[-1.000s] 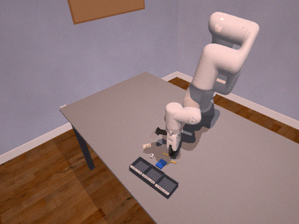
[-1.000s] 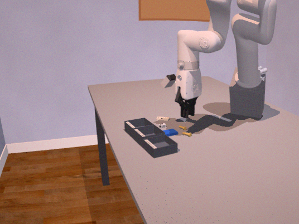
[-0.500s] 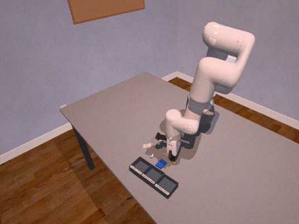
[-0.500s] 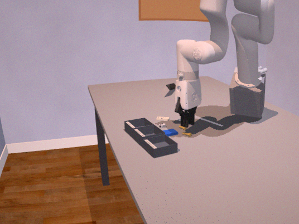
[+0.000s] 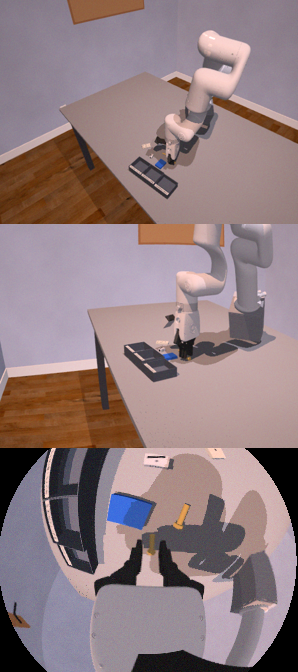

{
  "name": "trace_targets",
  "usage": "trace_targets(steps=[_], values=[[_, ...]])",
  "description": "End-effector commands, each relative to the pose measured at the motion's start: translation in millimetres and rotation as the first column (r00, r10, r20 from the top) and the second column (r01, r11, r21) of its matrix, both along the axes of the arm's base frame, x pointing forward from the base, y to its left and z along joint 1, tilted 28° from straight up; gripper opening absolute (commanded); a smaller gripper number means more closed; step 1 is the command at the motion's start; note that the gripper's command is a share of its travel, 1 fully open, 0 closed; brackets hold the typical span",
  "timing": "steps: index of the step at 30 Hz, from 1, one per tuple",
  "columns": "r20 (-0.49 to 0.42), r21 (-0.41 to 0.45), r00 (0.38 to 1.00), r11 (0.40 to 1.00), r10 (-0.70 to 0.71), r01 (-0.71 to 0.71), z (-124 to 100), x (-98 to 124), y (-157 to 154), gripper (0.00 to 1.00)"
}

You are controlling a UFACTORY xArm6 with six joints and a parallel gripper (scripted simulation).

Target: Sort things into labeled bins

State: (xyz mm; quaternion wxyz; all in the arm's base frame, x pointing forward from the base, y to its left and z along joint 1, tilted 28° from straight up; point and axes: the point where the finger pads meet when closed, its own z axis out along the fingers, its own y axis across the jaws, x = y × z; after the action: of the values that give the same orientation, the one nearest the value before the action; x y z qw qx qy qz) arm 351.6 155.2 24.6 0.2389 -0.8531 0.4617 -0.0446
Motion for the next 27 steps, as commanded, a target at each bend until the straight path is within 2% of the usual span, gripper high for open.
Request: trace_targets(steps=[1, 19, 20, 27], values=[[0.007, 0.002, 1.0, 1.0, -0.001, 0.001, -4.8, 1.5, 1.9, 0.29], [0.007, 0.002, 1.0, 1.0, -0.001, 0.001, -9.7, 2.3, 3.9, 0.29], [0.007, 0.002, 1.0, 1.0, -0.001, 0.001, -9.7, 2.3, 3.9, 0.0], [0.007, 0.002, 1.0, 1.0, -0.001, 0.001, -9.7, 2.3, 3.9, 0.0]])
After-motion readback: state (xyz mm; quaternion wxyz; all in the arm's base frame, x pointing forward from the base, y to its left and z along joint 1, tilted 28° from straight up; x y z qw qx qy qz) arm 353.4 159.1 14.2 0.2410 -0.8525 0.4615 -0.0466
